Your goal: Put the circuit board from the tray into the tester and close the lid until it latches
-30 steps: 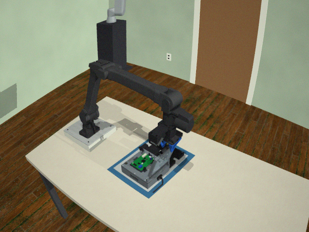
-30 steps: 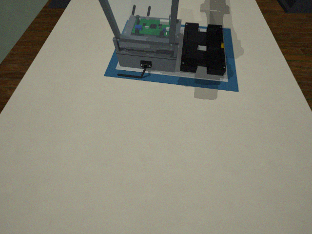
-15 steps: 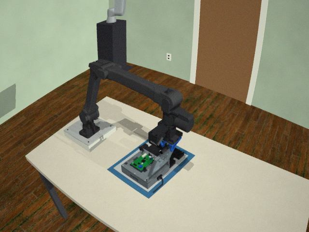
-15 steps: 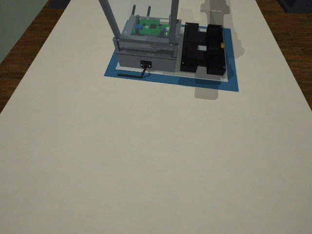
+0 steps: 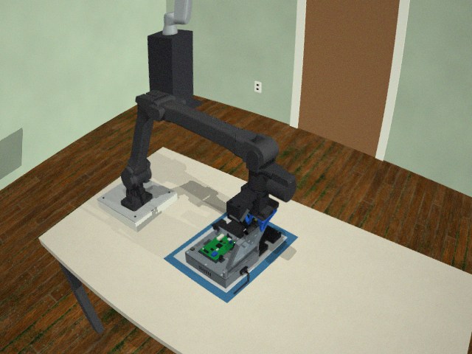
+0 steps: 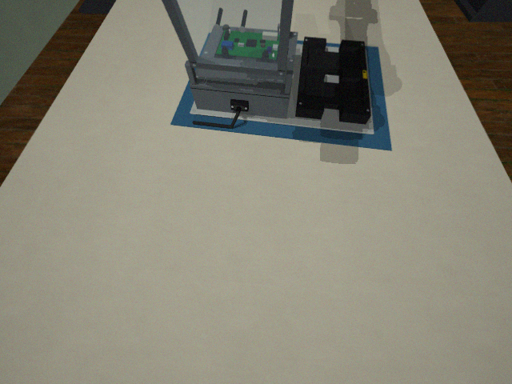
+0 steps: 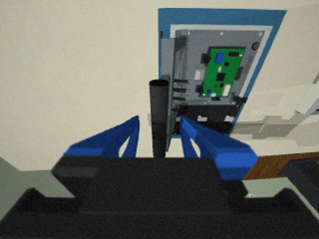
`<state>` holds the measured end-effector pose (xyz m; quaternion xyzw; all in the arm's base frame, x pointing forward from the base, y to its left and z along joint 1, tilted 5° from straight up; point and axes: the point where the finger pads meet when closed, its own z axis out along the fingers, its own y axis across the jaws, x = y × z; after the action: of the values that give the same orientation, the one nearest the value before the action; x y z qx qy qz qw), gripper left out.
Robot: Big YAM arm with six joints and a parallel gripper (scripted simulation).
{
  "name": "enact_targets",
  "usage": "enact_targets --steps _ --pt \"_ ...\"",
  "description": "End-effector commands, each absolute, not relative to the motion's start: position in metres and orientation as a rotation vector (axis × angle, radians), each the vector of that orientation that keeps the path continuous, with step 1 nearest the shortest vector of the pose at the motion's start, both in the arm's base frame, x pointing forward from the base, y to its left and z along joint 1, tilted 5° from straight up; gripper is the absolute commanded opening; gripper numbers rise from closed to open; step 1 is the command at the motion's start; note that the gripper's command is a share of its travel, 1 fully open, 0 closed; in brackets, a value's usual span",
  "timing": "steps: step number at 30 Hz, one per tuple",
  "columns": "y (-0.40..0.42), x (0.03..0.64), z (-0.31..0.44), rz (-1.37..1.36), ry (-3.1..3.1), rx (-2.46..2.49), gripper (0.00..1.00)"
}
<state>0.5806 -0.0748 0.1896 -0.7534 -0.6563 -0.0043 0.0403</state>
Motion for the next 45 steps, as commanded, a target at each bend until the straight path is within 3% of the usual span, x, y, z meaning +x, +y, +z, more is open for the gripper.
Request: enact_targets --steps 1,33,34,45 --pt "-0.0723 0.5920 0.2366 -0.105 -2.061 -2.357 0.48" --pt "-0.0723 0.5925 0.2366 -0.106 -2.061 -2.357 0.48" --pt "-0.0723 0.5925 0.2366 -0.106 -2.061 -2.357 0.00" --pt "-0.0724 0.5927 0.2360 -0.105 -2.061 -2.357 0.00"
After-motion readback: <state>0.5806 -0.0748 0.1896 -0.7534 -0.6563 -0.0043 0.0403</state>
